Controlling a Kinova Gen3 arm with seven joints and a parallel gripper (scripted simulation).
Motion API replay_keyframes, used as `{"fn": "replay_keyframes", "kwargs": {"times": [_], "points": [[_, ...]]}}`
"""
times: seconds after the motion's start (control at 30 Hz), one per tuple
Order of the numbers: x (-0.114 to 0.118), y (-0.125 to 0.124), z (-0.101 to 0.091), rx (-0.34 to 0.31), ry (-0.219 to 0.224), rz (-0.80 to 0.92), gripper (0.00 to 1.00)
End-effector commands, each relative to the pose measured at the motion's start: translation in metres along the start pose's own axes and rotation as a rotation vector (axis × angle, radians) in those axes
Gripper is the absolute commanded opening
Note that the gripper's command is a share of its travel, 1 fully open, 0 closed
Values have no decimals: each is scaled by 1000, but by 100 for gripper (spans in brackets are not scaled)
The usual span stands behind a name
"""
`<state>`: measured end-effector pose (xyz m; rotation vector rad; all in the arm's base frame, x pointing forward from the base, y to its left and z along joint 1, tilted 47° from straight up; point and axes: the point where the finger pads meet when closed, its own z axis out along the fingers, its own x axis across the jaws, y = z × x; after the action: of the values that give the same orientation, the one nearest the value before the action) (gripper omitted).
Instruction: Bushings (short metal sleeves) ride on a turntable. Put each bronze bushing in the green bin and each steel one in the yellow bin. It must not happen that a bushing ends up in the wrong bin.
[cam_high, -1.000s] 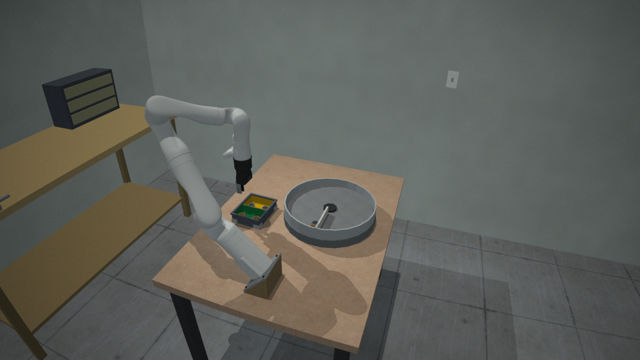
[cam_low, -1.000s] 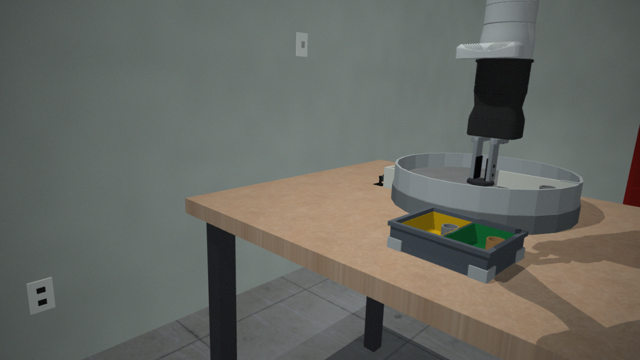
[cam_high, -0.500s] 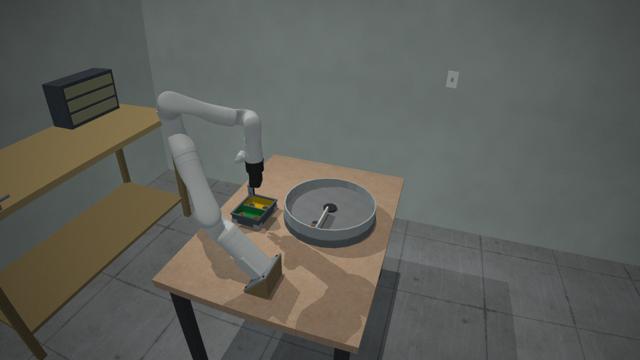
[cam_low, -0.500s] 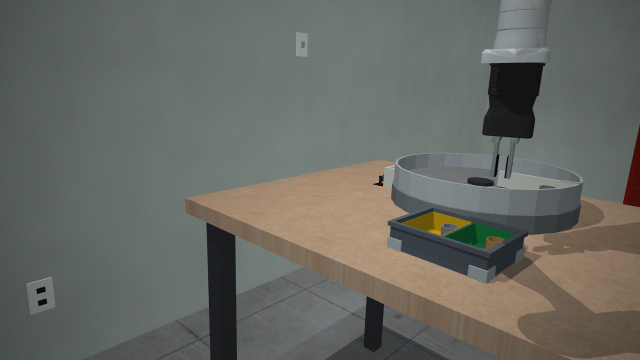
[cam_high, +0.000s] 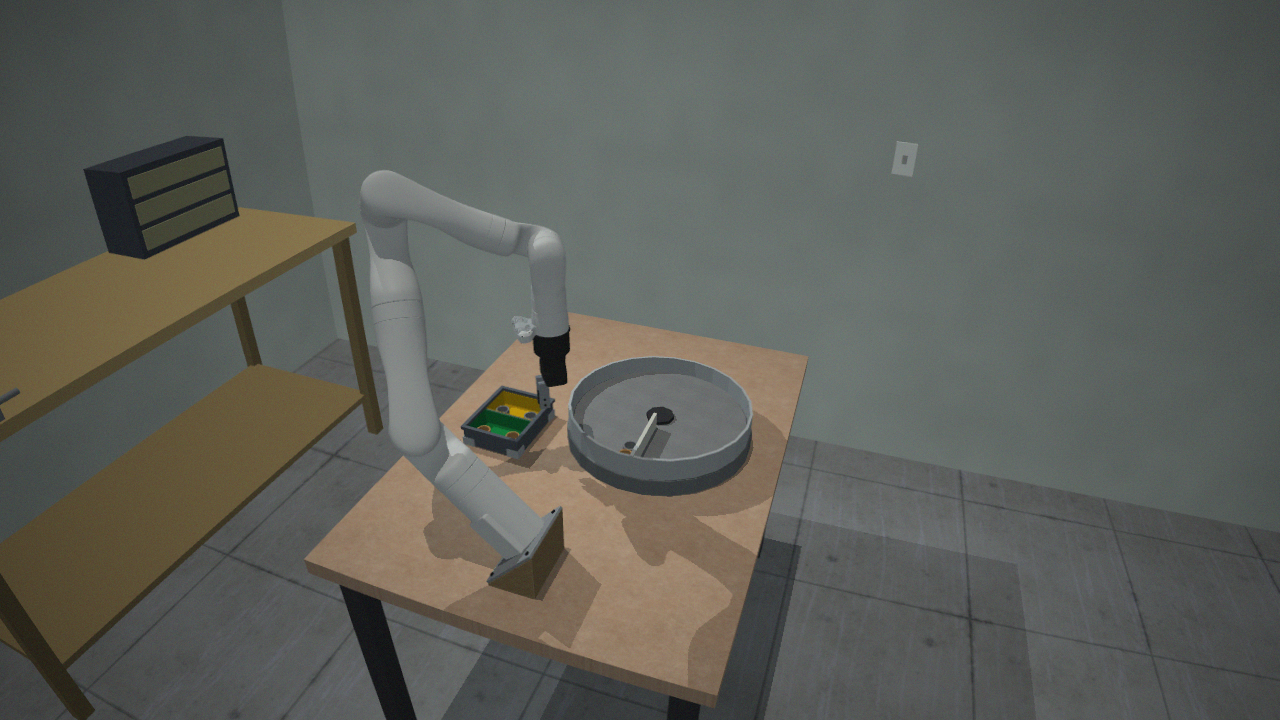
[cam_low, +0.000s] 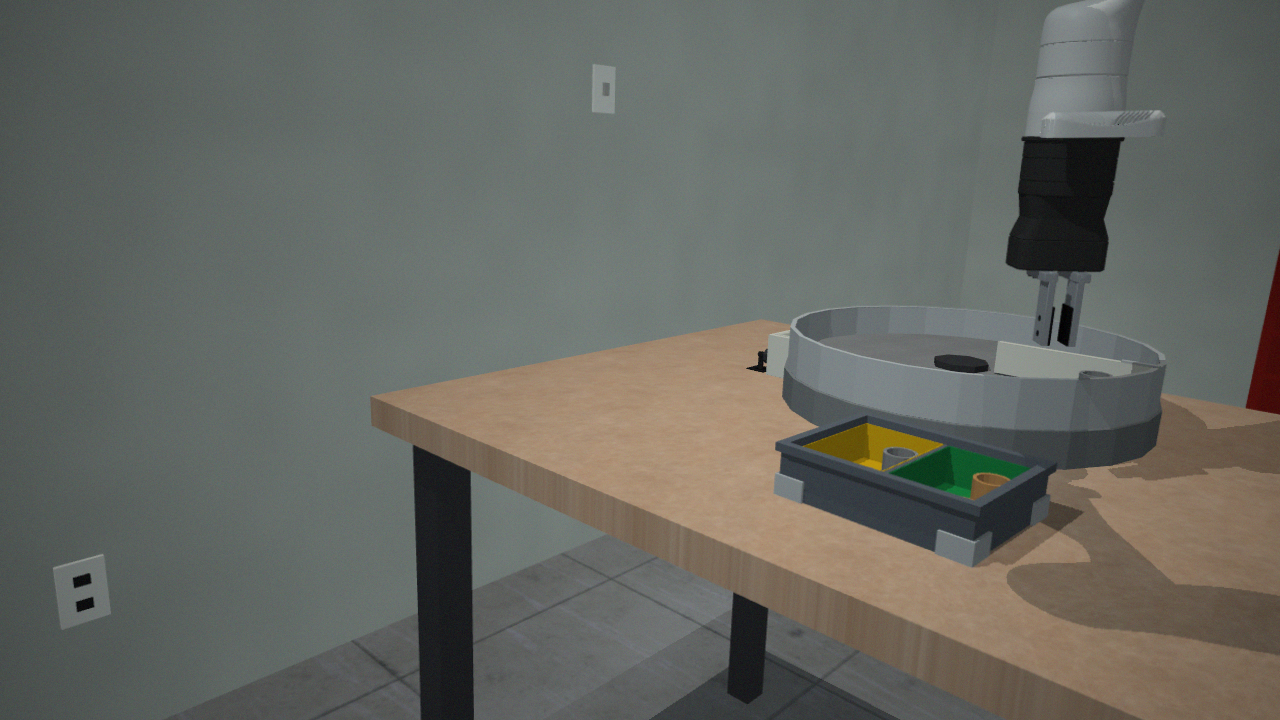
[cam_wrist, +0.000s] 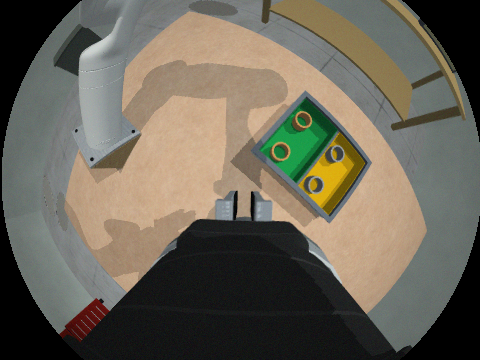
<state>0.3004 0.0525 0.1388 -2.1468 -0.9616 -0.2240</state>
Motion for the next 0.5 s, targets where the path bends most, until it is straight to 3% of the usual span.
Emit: {"fn": "replay_keyframes", "kwargs": {"times": [0.0,0.17,0.33,0.47], "points": [[-8,8,2,18,18,2,40],[-48,51,7,16,20,-216,40],[-48,51,7,16,20,-216,40],[-79,84,11,14,21,-391,40]]}}
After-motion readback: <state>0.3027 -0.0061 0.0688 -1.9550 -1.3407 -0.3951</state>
